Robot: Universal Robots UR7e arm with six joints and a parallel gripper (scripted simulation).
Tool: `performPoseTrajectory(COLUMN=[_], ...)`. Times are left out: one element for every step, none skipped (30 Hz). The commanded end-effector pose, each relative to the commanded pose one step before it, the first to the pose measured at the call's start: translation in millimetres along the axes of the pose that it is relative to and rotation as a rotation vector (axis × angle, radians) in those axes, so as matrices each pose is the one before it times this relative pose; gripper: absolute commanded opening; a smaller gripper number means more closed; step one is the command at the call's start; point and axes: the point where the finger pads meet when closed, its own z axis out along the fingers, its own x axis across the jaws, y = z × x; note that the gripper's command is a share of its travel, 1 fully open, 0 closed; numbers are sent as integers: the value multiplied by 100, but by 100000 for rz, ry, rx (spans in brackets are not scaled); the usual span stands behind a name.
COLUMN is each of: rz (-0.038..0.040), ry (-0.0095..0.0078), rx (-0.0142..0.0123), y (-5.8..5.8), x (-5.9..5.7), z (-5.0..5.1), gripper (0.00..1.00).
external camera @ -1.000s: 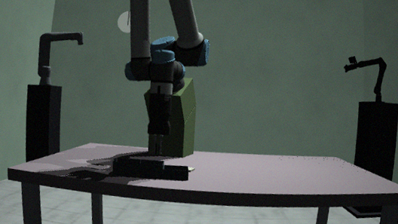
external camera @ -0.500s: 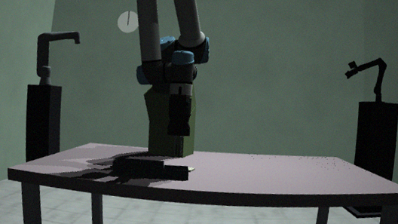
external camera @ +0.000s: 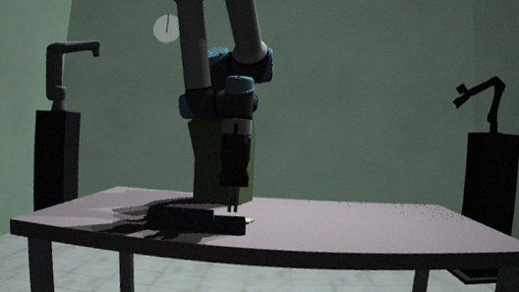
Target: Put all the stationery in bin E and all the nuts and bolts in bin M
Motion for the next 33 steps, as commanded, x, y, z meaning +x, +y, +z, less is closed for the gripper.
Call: performPoseTrajectory(rz=[-1,0,0,0,0,0,0,0,0,0,0,0,0,0,0,0,0,0,0,0,0,0,0,0,0,1,0,0,0,0,0,0,0], ry=[9,0,0,0,0,0,0,0,0,0,0,0,0,0,0,0,0,0,0,0,0,0,0,0,0,-1,0,0,0,0,0,0,0], rx=[209,0,0,0,0,0,0,0,0,0,0,0,0,0,0,0,0,-1,1,0,0,0,0,0,0,-22,5,2,-1,-1,0,0,0], y=[-77,0,0,0,0,0,0,0,0,0,0,0,0,0,0,0,0,-1,0,0,0,0,0,0,0,8,-2,-1,0,0,0,0,0], x=[-10,0,0,0,0,0,0,0,0,0,0,0,0,0,0,0,0,0,0,0,0,0,0,0,0,0,0,0,0,0,0,0,0], z=[748,266,266,267,267,267,267,267,267,267,267,74,0,0,0,0,0,-3,1,1,1,0,0,0,0,3,0,0,0,0,0,0,0], gripper=[31,31,31,31,31,31,31,31,31,31,31,31,31,31,31,31,31,31,31,31,31,31,31,31,31,31,31,31,31,31,31,31,31])
